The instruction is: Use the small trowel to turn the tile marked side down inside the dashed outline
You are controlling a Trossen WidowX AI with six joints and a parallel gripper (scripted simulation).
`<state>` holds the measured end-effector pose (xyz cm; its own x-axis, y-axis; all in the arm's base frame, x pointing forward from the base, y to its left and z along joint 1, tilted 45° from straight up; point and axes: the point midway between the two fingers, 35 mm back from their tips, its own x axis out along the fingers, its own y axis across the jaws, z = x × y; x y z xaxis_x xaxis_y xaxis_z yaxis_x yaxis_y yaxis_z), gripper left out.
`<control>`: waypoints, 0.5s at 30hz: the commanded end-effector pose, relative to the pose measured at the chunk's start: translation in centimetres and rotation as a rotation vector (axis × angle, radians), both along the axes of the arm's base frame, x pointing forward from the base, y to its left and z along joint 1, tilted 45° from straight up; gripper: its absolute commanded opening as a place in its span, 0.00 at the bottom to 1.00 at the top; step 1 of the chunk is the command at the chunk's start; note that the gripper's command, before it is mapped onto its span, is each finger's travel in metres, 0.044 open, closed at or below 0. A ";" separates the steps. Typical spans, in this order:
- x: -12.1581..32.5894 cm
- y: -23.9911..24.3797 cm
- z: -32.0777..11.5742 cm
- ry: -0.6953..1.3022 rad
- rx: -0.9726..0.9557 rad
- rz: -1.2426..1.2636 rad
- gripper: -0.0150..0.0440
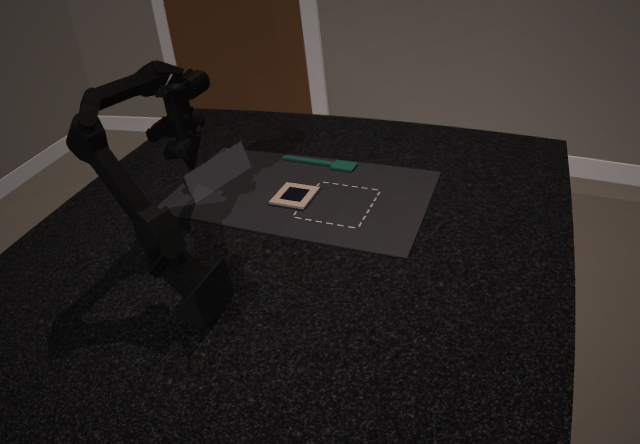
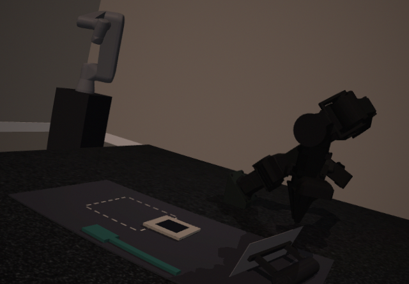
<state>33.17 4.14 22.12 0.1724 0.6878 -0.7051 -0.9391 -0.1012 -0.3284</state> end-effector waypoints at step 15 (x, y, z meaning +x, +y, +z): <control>1.1 3.7 3.5 -0.427 -0.103 0.443 0.42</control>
<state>34.12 7.19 25.03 0.1701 0.6918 -0.7018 -0.6743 -0.4377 -0.5948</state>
